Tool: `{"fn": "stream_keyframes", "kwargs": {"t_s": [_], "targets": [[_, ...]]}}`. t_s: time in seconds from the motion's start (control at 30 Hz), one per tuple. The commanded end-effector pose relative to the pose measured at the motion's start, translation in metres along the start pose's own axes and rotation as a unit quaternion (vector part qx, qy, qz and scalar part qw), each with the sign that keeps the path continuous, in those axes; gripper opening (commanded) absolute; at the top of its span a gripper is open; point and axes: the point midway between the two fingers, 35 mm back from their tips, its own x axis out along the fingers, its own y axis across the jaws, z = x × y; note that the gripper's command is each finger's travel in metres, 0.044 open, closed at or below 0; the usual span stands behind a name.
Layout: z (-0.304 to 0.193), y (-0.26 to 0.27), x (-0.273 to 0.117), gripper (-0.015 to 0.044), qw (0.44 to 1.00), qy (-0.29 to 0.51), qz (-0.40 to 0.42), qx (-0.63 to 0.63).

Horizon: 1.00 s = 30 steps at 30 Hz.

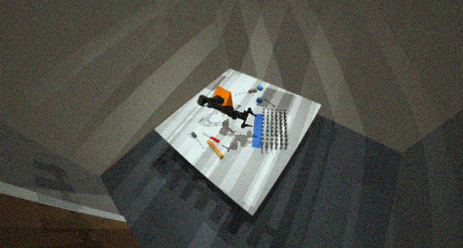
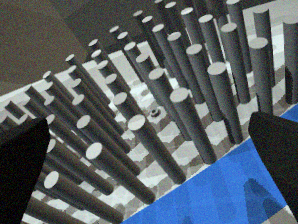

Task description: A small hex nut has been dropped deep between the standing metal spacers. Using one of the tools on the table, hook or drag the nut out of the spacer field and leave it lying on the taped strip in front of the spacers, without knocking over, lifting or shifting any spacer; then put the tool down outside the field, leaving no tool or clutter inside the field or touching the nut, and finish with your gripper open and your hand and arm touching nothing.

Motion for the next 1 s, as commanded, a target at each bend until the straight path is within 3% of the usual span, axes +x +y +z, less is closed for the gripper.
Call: {"fn": "stream_keyframes", "kwargs": {"t_s": [0.0, 0.6, 0.8, 0.97], "targets": [[-0.009, 0.040, 0.007, 0.0440, 0.997, 0.016, 0.045, -0.053], [-0.070, 0.191, 0.020, 0.0440, 0.903, 0.098, 0.262, -0.327], [-0.123, 0.268, -0.004, 0.0440, 0.741, 0.113, 0.391, -0.534], [-0.170, 0.330, -0.035, 0.0440, 0.534, 0.067, 0.498, -0.680]]}}
